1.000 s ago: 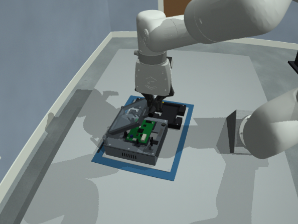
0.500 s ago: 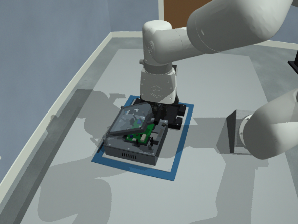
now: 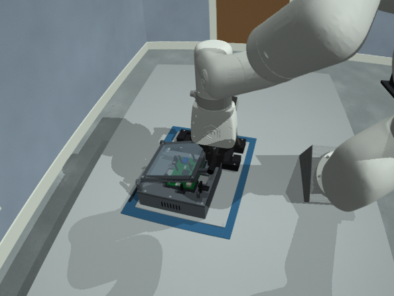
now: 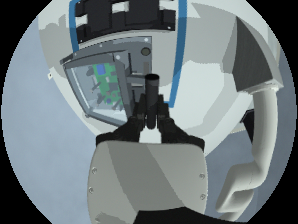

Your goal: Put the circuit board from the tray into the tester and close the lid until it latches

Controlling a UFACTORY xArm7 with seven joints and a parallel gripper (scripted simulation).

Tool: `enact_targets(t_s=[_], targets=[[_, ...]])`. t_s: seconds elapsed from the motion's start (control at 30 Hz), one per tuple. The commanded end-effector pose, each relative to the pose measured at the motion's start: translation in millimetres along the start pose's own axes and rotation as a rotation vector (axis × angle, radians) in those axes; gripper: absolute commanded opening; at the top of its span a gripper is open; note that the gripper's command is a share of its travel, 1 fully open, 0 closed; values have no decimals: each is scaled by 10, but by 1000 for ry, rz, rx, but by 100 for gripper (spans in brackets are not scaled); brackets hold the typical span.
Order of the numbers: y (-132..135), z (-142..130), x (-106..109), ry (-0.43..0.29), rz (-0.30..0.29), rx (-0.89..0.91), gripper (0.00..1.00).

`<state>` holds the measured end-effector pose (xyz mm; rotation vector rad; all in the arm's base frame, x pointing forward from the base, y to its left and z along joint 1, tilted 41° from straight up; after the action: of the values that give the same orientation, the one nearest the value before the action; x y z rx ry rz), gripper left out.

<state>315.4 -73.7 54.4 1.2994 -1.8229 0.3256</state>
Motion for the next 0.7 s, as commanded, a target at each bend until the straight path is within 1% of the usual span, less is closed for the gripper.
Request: enact_targets(t_s=[0.0, 0.67], targets=[[1, 6, -56, 0, 4, 0, 0], [34, 15, -265, 0, 4, 0, 0]])
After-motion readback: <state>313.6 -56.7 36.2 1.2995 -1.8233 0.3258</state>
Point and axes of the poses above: the point where the finger pads meet when closed, its own x axis back along the fingers, its own y axis across the jaws, z = x × y, the point moved 1 cm from there along x, back along the fingers, and after that the axes turned 15 degrees about -x, right-handed, at the moved point
